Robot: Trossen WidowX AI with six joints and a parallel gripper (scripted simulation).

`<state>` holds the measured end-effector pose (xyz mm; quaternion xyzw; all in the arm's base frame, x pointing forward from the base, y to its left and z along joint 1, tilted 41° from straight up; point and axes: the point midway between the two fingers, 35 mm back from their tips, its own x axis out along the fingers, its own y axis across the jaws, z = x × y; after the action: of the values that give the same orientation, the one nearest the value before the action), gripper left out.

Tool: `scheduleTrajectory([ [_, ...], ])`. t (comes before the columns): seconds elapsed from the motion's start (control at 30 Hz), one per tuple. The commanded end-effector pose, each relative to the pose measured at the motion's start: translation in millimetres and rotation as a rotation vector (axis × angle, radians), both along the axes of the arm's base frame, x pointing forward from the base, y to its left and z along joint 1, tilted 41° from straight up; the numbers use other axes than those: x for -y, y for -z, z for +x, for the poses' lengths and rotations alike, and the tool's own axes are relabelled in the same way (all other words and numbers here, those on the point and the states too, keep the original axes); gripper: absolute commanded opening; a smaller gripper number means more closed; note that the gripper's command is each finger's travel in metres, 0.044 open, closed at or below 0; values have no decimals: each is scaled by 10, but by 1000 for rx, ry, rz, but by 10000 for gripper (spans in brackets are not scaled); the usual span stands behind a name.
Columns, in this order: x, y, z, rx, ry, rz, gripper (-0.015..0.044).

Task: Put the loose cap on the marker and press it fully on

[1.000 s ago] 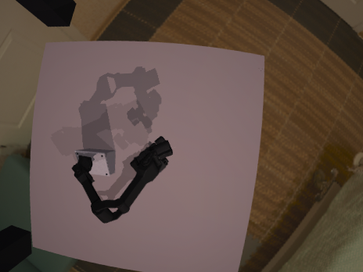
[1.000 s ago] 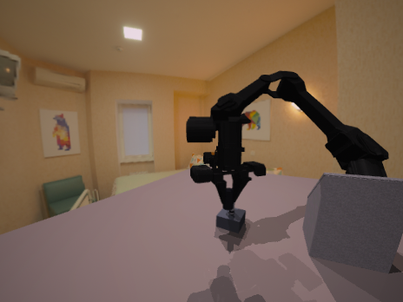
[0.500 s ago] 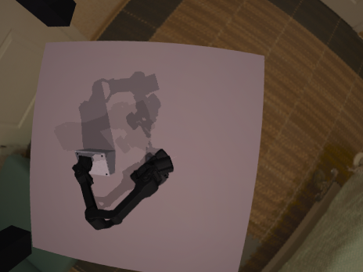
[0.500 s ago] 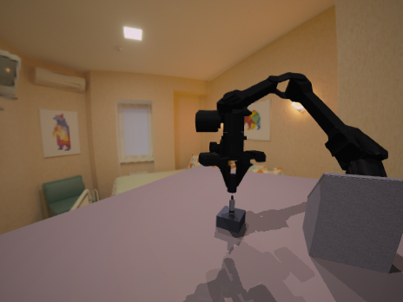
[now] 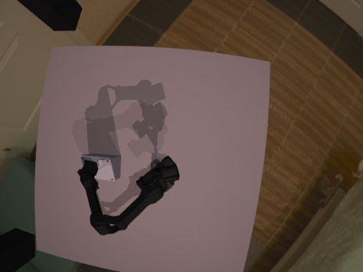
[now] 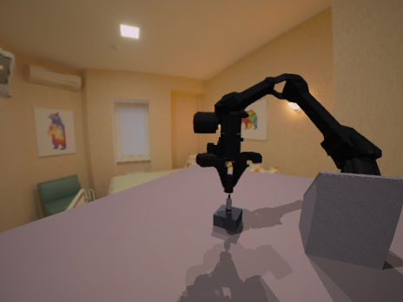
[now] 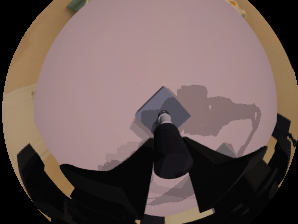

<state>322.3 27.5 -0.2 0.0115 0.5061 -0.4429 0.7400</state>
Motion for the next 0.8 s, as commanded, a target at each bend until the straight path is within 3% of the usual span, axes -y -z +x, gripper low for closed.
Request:
scheduleTrajectory([
  [0.0,66,62,-6,-8,1,-7,0],
  [0.77,308,345,19,-7,1,-9,0],
])
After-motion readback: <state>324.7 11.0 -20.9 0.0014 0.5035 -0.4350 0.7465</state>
